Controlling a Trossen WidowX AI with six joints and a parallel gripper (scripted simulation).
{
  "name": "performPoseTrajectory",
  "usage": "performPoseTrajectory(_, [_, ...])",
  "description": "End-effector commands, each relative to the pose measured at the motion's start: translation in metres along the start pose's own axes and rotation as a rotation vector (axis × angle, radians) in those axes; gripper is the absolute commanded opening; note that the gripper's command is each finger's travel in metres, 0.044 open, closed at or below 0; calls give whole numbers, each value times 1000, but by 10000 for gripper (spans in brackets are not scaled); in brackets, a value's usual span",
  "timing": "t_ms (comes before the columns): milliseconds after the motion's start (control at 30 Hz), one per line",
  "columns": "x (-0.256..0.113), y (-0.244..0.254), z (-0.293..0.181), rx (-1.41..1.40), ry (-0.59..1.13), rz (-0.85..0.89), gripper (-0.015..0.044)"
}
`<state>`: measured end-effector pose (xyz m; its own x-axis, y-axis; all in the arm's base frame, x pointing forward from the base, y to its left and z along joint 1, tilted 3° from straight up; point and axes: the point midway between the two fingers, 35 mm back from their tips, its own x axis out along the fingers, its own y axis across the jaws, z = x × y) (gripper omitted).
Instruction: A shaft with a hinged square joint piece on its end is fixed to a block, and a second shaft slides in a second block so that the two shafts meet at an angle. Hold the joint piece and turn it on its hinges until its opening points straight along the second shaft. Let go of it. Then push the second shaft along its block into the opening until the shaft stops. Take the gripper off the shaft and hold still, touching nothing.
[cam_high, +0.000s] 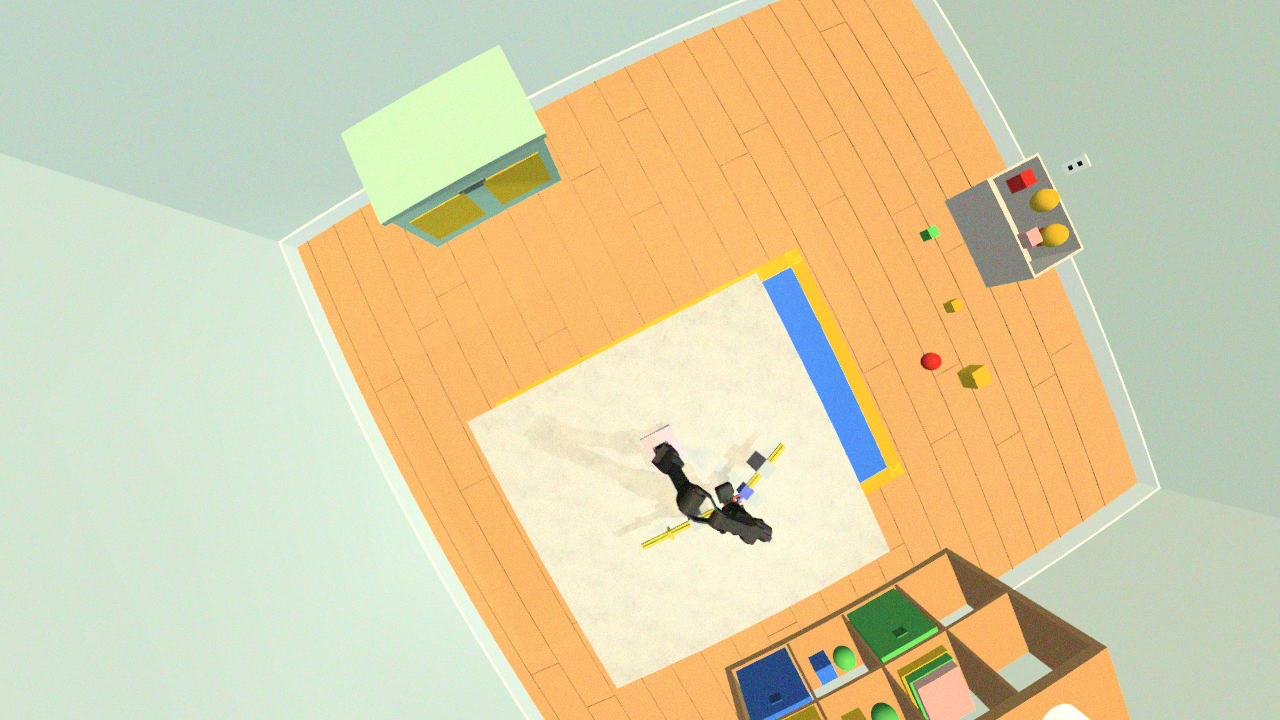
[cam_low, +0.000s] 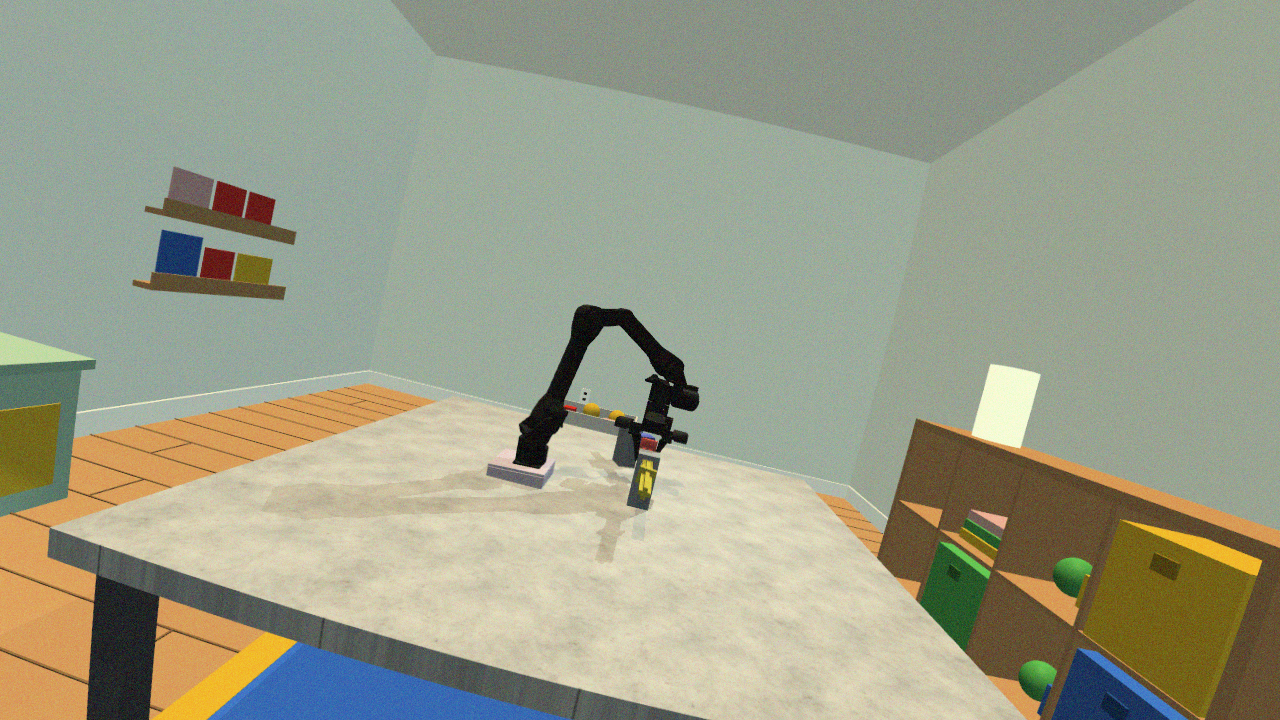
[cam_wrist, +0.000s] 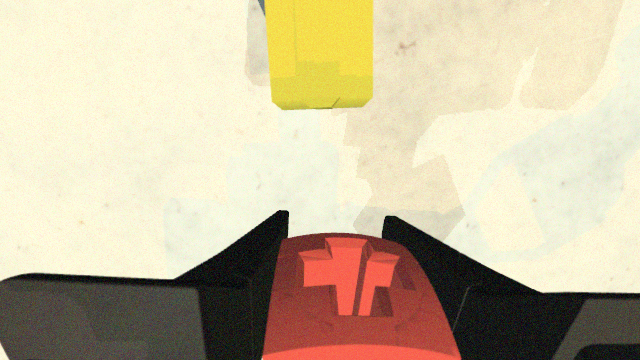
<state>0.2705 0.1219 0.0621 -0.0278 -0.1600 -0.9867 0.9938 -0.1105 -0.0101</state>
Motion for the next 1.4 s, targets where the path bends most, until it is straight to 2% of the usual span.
performPoseTrajectory(0, [0,0,0,-1,2,-1,182])
performPoseTrajectory(667, [0,0,0,-1,2,-1,182])
performPoseTrajectory(733, [0,0,0,0,0,0,147])
performPoseTrajectory(900, [0,0,0,0,0,0,147])
performPoseTrajectory(1100, [0,0,0,0,0,0,0])
performPoseTrajectory(1367, [2,1,0,-20,29,1,0])
